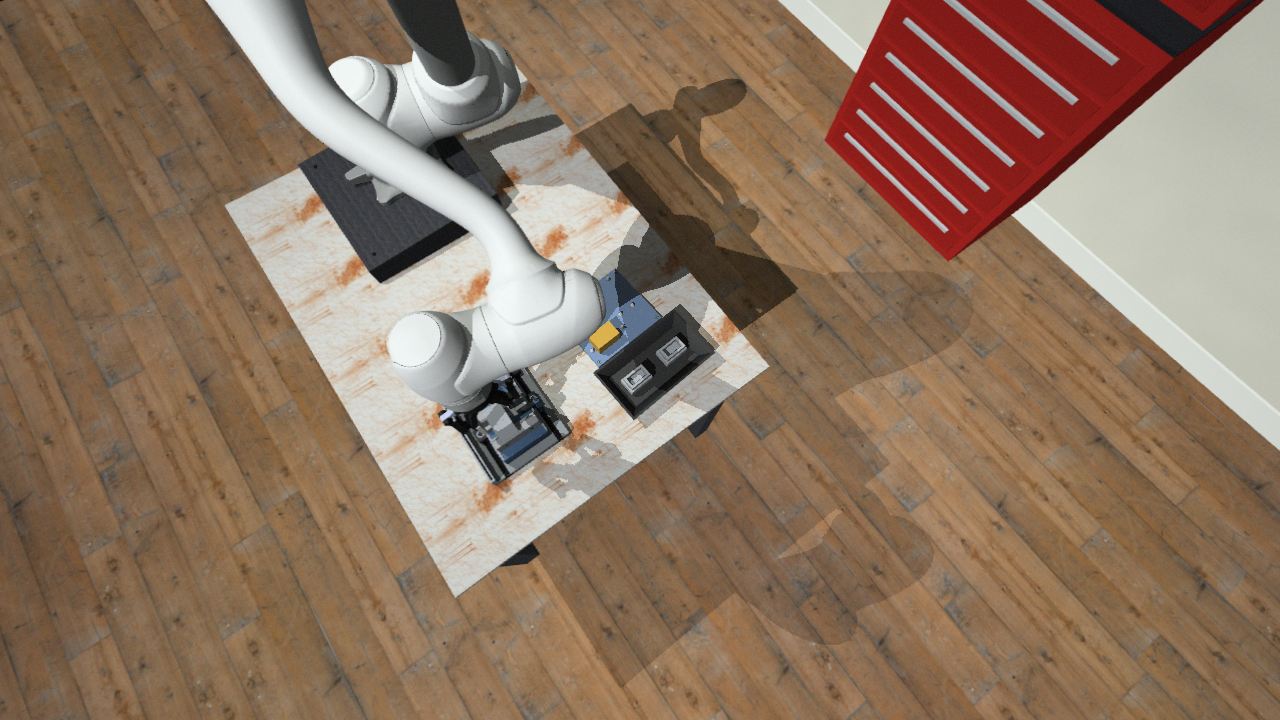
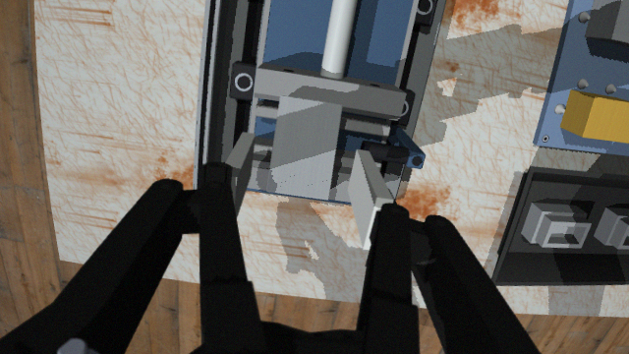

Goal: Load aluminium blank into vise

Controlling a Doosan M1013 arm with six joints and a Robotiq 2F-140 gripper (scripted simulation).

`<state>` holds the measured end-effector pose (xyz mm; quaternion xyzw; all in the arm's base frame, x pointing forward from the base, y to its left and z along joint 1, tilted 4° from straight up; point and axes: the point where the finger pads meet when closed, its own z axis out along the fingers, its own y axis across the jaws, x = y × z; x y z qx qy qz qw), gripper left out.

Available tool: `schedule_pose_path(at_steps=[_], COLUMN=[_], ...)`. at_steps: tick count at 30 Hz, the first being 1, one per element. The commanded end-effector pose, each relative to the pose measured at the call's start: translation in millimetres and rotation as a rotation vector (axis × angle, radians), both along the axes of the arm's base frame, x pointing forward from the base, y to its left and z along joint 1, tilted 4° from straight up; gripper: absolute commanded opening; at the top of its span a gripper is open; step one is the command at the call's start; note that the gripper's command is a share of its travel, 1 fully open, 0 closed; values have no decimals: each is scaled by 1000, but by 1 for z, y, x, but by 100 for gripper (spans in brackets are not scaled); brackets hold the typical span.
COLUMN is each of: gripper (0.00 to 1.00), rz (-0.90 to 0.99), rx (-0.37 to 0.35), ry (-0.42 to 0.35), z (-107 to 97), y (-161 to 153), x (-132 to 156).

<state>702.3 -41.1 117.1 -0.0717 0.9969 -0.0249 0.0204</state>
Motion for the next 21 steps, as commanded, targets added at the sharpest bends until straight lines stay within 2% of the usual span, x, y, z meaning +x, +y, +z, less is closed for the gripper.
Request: schedule_pose_path(at_steps=[1, 21], gripper=[40, 40], rz=[0, 0], rx=[0, 0], ry=[0, 0], z=[0, -7], y=[0, 0], x=[0, 0])
